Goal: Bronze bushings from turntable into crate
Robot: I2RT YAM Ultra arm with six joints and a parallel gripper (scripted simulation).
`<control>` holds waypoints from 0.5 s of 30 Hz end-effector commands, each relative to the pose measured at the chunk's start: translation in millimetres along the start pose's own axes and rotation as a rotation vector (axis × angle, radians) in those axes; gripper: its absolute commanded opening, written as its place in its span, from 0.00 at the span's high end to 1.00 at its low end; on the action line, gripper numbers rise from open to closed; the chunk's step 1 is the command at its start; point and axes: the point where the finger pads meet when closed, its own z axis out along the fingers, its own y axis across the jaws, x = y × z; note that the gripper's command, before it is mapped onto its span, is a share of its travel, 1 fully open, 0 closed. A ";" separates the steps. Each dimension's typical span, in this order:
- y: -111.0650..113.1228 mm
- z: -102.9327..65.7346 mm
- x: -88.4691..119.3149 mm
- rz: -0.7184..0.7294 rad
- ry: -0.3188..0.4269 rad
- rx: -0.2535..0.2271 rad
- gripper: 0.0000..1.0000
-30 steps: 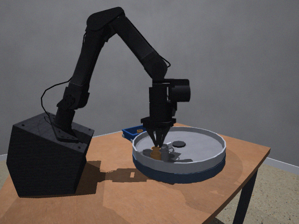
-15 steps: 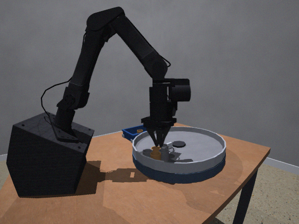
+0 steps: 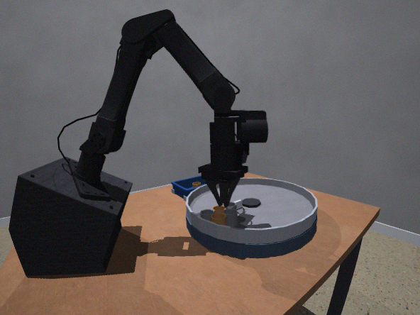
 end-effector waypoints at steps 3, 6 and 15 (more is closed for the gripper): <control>-14.4 -13.8 -8.5 -0.003 -0.036 0.039 0.85; -14.4 -13.8 -8.5 -0.003 -0.036 0.039 0.85; -14.8 -14.9 -9.6 -0.008 -0.041 0.045 0.85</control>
